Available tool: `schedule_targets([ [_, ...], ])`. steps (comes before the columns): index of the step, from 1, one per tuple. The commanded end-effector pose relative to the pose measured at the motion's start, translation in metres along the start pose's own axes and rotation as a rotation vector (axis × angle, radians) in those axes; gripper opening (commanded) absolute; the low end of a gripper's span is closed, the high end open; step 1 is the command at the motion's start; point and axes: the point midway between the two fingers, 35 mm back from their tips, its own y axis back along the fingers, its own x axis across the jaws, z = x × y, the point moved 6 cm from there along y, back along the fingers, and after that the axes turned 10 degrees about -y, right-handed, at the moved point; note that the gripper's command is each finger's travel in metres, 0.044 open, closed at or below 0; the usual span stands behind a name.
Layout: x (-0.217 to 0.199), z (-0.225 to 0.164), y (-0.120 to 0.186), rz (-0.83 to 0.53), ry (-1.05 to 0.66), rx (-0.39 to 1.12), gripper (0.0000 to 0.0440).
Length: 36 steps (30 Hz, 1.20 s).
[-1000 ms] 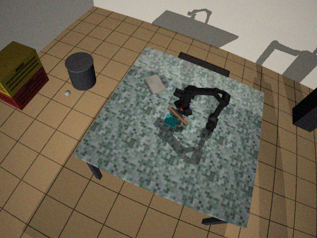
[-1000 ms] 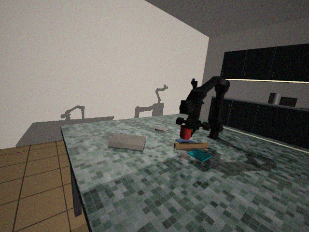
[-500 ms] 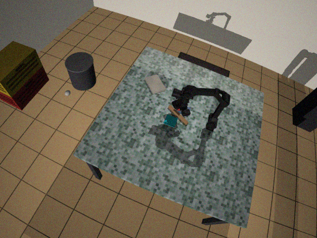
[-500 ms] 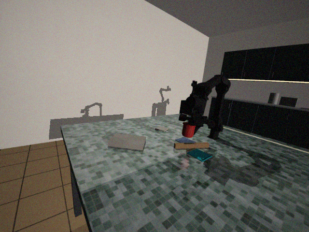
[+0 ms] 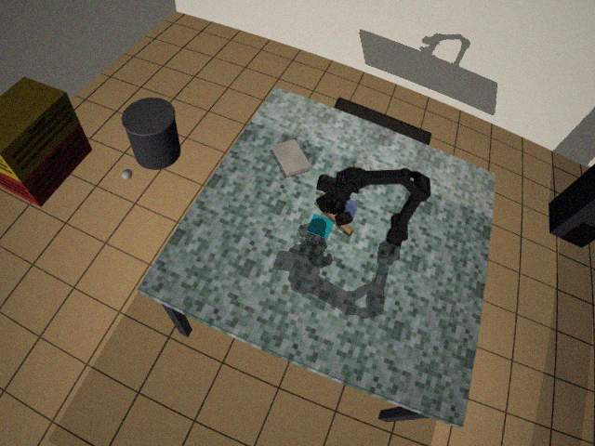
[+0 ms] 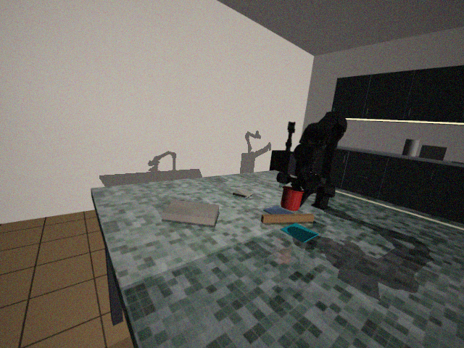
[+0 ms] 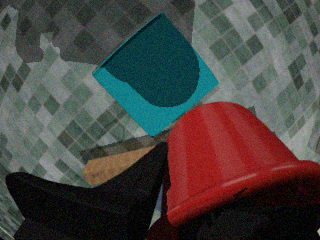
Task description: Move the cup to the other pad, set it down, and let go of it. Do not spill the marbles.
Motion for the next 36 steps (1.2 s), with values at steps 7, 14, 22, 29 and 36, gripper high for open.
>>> schedule_targets([
  [7, 0.028, 0.023, -0.008, 0.001, 0.034, -0.045, 0.0],
  [14, 0.041, 0.029, -0.024, -0.009, 0.039, -0.049, 0.0],
  [22, 0.05, 0.025, -0.047, -0.017, 0.036, -0.04, 0.001],
  [29, 0.051, 0.019, -0.062, -0.024, 0.03, -0.035, 0.0035],
  [36, 0.049, 0.02, -0.061, -0.017, 0.015, -0.071, 0.01],
])
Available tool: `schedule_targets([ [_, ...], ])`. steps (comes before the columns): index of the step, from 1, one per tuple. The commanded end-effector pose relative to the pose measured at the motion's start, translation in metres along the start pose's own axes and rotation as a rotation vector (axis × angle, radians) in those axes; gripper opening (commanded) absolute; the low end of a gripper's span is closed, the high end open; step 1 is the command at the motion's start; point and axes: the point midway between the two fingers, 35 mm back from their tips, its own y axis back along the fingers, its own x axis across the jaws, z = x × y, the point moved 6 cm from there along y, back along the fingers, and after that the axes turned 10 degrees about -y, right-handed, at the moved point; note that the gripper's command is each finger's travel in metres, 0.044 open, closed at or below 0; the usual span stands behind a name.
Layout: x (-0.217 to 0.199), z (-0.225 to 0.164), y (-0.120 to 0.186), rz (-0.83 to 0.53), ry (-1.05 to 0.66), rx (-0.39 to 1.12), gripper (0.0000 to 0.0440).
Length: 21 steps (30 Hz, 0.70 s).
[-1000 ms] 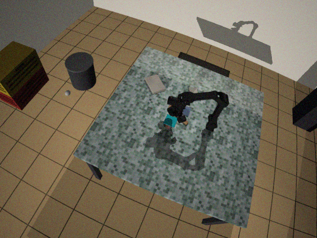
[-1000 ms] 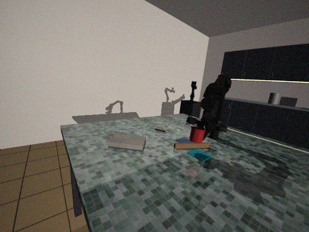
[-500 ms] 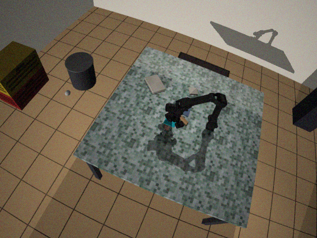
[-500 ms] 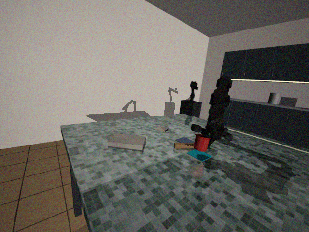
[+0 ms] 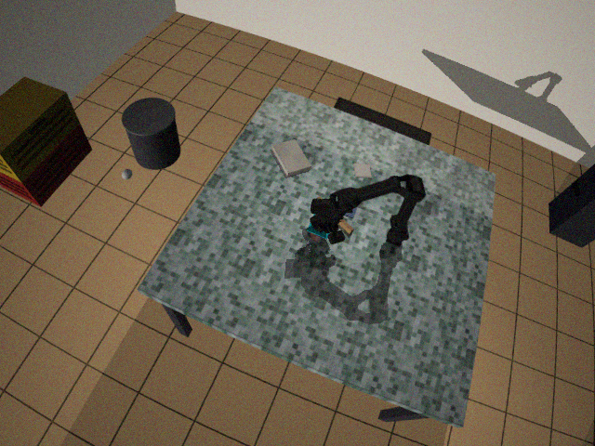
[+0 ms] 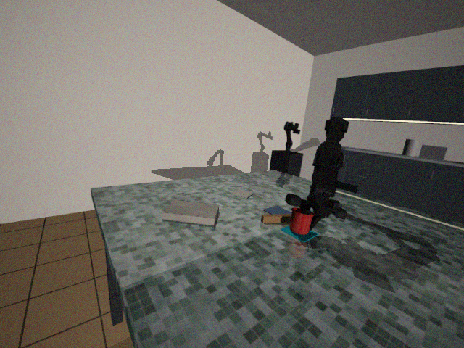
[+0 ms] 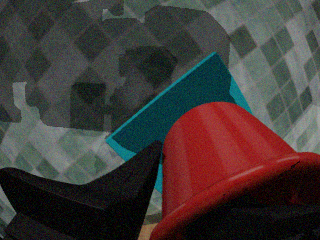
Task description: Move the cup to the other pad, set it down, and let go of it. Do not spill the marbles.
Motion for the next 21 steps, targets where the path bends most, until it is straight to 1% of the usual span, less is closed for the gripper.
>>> schedule_targets([
  [1, -0.001, 0.0, 0.002, 0.007, -0.016, -0.025, 0.0115],
  [2, -0.002, 0.001, 0.004, 0.009, -0.02, -0.036, 0.0125],
  [4, -0.003, 0.002, 0.008, 0.015, -0.022, -0.06, 0.0129],
  [8, -0.004, 0.002, 0.016, 0.02, -0.02, -0.092, 0.0115],
  [21, -0.003, -0.013, 0.039, 0.051, -0.025, -0.137, 0.0171],
])
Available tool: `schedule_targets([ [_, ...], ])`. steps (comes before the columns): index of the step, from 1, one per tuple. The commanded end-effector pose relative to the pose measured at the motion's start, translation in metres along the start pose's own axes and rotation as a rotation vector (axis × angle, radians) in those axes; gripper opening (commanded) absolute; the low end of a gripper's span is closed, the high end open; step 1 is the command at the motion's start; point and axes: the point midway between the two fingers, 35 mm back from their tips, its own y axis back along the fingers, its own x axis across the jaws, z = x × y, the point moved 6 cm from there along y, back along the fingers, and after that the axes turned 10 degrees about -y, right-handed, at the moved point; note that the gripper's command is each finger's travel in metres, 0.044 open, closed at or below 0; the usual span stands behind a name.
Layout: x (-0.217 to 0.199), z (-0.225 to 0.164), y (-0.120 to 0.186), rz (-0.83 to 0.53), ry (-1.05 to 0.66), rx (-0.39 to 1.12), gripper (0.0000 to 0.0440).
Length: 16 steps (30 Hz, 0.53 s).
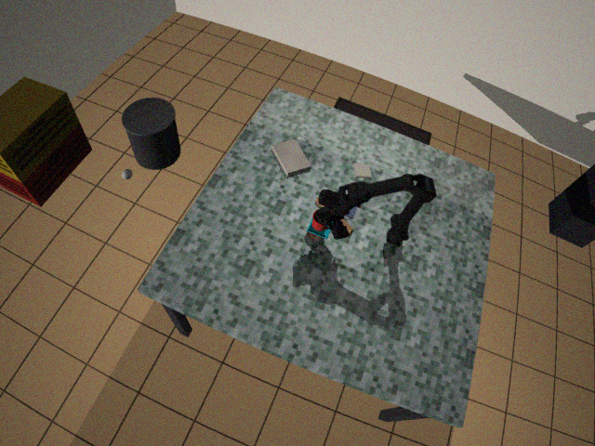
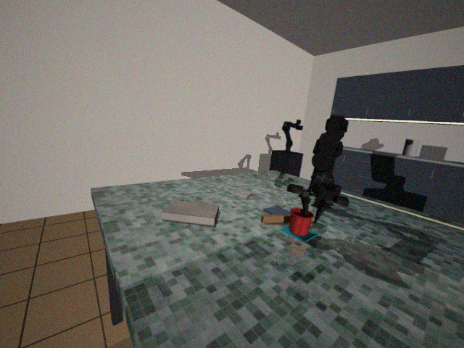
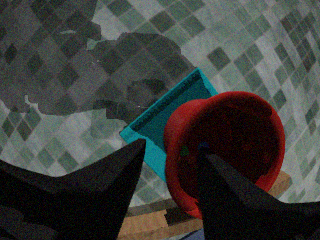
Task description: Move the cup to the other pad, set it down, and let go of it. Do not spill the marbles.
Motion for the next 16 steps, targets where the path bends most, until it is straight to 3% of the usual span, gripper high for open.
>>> schedule_targets([
  [1, 0.001, -0.006, 0.007, 0.013, 0.003, -0.01, 0.0176],
  [11, -0.001, -0.007, 0.033, 0.01, -0.007, -0.086, 0.0228],
  [16, -0.004, -0.005, 0.049, -0.004, -0.006, -0.137, 0.028],
])
